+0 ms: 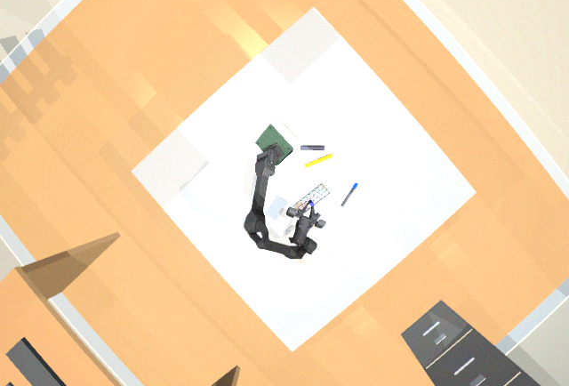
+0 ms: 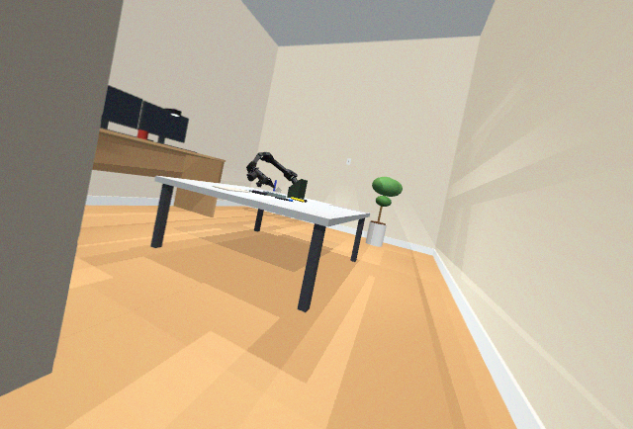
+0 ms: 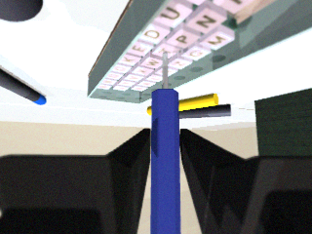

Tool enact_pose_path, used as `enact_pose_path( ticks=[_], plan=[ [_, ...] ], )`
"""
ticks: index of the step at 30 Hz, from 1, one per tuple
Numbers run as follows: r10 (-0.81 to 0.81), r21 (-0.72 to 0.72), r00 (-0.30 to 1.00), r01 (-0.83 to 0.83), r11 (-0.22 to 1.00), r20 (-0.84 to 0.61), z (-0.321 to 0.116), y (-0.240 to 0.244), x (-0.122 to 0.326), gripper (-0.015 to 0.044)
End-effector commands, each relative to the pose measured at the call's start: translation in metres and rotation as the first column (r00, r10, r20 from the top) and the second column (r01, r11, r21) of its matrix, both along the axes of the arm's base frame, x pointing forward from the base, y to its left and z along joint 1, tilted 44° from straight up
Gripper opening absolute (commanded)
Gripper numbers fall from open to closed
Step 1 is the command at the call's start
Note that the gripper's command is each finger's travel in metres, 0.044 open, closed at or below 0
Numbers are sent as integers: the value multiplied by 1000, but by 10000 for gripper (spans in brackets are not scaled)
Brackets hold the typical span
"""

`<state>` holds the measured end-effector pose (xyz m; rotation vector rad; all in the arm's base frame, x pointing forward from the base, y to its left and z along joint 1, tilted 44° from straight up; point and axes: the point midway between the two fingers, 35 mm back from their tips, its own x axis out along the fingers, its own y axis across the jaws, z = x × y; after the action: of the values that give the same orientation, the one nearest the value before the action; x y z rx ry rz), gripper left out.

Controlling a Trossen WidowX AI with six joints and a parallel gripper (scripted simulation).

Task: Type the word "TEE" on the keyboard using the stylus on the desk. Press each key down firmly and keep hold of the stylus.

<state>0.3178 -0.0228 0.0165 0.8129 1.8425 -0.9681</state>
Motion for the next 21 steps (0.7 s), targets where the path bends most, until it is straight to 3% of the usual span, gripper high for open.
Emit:
enact_pose_path(
  ticks=[1,14,21],
  plan=[
    [6,-2,1000,-6,1000,2,-2,-2,1,81],
    [6,-2,1000,-6,1000,2,0,-1,0,81],
    [6,-1,1000,-6,1000,2,22,20,-5,81]
  ],
)
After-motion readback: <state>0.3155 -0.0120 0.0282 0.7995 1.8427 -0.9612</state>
